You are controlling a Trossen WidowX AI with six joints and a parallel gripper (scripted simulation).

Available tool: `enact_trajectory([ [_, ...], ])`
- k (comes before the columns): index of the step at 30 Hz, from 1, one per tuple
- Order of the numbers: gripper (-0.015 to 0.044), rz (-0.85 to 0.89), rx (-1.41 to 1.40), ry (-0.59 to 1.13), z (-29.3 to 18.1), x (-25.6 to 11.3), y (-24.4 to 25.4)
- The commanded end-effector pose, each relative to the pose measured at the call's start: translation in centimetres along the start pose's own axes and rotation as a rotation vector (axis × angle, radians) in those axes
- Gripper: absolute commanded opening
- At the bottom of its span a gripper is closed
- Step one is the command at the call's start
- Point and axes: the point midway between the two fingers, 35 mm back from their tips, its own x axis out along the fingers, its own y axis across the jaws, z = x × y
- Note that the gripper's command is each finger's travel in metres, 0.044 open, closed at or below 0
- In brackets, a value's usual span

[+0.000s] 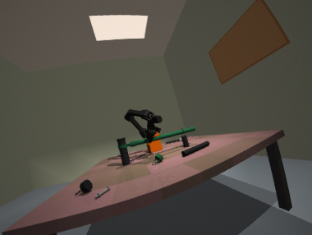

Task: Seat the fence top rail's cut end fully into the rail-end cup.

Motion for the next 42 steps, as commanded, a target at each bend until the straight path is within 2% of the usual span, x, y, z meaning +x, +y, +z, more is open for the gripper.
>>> enact_trajectory([
  [1,0.0,-0.004,-0.001,0.005,-0.2,-0.1,-0.1],
  [42,0.0,0.0,0.0,0.001,-2.0,0.2,-0.2],
])
